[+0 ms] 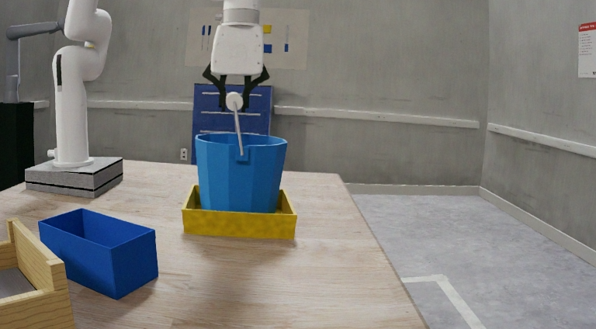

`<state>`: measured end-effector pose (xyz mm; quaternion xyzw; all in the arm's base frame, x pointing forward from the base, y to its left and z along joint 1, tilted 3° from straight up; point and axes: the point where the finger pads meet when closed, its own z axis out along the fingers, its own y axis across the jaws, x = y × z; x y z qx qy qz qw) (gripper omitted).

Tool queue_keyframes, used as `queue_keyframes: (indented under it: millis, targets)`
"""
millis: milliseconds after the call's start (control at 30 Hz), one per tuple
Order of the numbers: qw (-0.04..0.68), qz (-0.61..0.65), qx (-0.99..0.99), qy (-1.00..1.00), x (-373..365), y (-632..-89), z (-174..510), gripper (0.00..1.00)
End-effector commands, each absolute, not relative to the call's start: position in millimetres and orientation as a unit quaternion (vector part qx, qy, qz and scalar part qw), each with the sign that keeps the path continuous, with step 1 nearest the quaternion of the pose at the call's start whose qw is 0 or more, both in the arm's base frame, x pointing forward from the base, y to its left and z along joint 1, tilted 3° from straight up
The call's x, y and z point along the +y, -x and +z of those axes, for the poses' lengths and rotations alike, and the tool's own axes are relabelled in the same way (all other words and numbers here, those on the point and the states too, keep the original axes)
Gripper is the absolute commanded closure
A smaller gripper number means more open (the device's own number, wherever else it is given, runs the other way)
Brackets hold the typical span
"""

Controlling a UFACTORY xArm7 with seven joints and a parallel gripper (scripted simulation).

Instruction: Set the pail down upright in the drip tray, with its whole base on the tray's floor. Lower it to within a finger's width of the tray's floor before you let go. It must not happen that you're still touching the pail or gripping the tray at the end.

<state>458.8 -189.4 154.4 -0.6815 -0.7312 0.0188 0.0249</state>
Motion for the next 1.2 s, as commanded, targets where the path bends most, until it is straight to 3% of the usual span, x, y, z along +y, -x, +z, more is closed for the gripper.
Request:
queue_keyframes:
  millis: [0, 133, 167, 1167]
  targets:
    - [0.023, 0.018, -0.731, 0.682, -189.9, -460.0, 156.1, 1.0]
    - [0.023, 0.018, -0.731, 0.682, -189.9, -460.0, 156.1, 1.0]
    - [0.023, 0.018, -0.731, 0.682, -189.9, -460.0, 156.1, 0.0]
    - [0.023, 0.018, -0.731, 0.682, -189.9, -460.0, 156.1, 0.0]
